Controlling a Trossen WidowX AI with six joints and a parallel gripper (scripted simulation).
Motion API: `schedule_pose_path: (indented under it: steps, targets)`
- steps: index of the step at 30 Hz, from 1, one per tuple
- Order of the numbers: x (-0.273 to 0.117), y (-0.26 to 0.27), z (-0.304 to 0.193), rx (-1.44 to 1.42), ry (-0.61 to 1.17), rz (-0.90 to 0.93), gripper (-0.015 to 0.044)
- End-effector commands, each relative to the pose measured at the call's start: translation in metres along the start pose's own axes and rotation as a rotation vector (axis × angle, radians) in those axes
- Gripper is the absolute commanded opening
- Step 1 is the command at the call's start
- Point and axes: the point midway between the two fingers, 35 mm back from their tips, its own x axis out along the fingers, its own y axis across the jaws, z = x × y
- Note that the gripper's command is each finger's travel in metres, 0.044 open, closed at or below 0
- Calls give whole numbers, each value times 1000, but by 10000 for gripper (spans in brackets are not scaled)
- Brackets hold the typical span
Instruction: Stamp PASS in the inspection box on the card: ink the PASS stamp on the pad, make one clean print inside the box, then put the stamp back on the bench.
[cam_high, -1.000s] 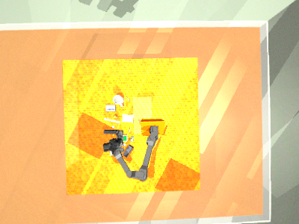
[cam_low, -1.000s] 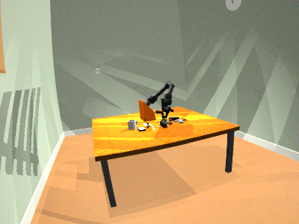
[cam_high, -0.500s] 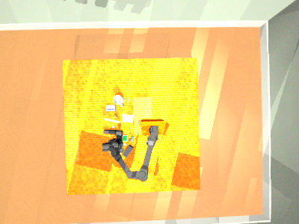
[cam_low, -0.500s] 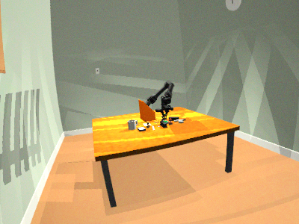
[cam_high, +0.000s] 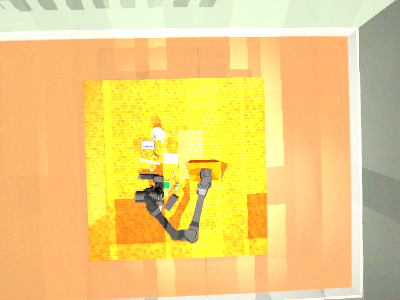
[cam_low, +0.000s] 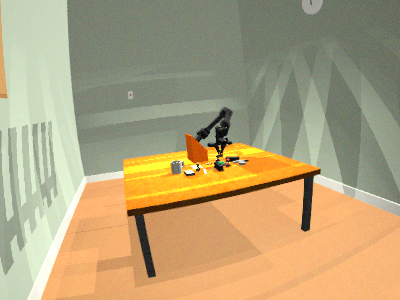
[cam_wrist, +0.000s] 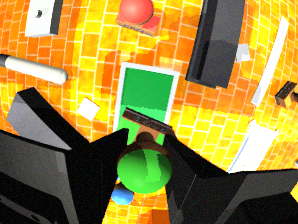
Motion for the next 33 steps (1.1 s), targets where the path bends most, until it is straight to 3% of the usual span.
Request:
schedule_pose_path:
  steps: [1, 6, 33]
  targets:
    - [-6, 1, 1, -6, -2, 2, 0]
    - [-9, -7, 1, 44, -3, -2, 0]
    - [-11, -142, -22, 957, -1, -29, 0]
